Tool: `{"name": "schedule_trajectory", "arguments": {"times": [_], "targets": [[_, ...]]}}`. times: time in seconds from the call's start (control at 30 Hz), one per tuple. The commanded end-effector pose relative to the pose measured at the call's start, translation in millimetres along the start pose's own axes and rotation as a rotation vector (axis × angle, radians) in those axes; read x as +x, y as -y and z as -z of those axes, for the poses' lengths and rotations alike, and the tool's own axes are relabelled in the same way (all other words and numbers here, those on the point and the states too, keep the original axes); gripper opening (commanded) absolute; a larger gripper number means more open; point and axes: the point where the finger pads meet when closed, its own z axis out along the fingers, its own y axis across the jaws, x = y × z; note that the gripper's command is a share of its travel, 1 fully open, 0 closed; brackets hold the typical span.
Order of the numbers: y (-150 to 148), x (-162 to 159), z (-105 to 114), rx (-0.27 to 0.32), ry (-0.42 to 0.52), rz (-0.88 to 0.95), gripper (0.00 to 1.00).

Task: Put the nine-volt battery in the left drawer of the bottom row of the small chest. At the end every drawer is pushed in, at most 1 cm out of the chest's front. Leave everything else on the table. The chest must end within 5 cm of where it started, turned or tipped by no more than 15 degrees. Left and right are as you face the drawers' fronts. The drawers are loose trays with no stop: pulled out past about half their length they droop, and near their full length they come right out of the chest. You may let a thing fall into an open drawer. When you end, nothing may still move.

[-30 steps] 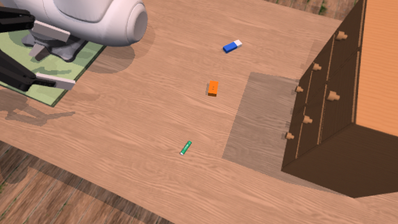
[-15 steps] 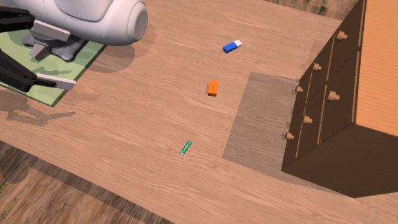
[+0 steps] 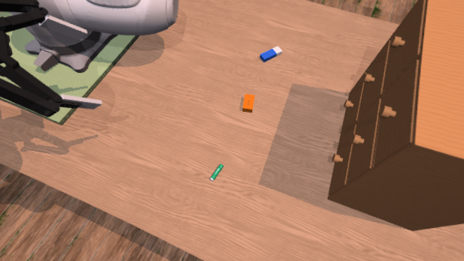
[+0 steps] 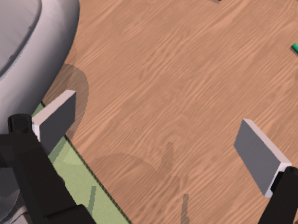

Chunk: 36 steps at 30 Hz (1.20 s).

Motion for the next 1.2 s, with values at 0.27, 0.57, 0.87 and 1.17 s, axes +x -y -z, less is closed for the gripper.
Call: {"name": "schedule_trajectory", "arguments": {"times": [0.27, 0.57, 0.87, 1.17], "targets": [[-21.8, 56.0, 1.0, 0.066, 0.242, -0.183, 1.00], [-33.3, 115.5, -5.0, 0.016, 0.399, -0.295, 1.00], [-31.7, 206.4, -21.5, -0.124, 0.528, -0.413, 1.00], [-15.0, 278.5, -38.3, -0.252, 0.561, -0.486, 1.00]]}}
